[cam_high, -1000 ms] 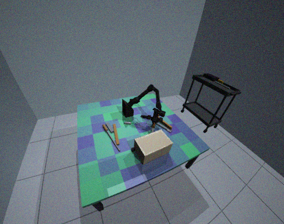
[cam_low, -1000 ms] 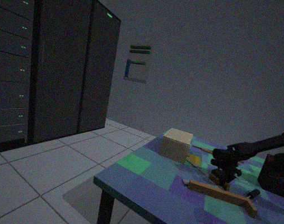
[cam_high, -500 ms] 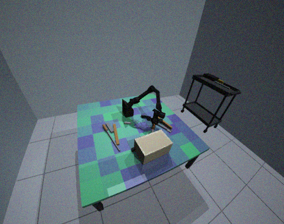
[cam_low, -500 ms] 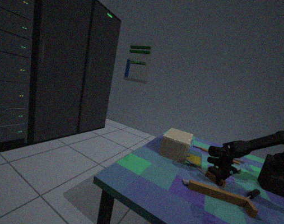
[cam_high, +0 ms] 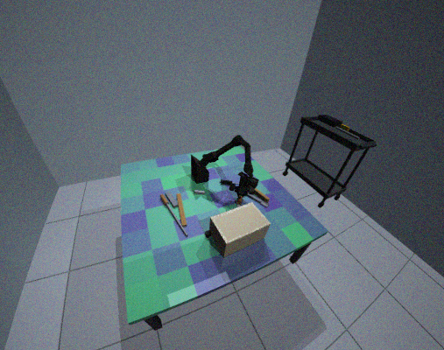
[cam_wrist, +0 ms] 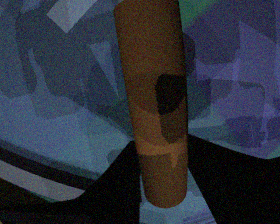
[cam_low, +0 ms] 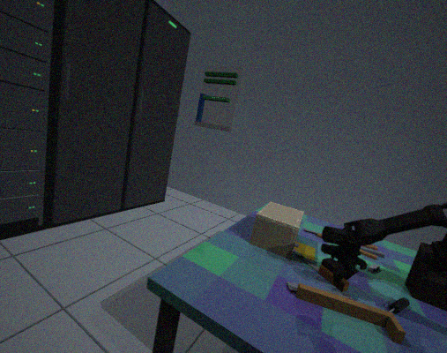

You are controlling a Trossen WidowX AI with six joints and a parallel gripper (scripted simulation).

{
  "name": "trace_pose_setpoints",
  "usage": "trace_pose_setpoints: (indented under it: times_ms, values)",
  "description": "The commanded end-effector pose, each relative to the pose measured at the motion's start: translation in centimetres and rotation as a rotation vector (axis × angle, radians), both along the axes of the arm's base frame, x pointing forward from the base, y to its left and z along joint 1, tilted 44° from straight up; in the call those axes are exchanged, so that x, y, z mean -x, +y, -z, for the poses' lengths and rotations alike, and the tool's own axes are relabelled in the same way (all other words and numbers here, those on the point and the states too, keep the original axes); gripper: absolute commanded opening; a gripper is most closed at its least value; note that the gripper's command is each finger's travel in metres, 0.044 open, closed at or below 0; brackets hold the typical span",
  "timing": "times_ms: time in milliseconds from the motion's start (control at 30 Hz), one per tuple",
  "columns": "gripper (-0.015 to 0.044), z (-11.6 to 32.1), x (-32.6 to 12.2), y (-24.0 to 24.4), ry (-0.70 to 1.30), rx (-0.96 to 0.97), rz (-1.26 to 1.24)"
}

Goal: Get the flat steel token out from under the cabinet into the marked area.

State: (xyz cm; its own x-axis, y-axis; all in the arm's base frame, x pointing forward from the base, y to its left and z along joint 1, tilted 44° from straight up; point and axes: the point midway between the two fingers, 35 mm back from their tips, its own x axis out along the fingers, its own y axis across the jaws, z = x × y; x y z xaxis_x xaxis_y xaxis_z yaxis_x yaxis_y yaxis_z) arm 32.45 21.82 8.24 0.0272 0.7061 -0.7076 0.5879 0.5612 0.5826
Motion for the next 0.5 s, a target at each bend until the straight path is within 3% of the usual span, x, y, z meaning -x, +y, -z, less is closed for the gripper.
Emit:
trace_pose_setpoints:
  times_ms: [0,467]
  values:
    - [0.0000,0.3,-0.6,-0.3,0.000,0.000,0.000]
    - [0.0000,1.1,-2.3,-1.2,-0.001,0.001,0.000]
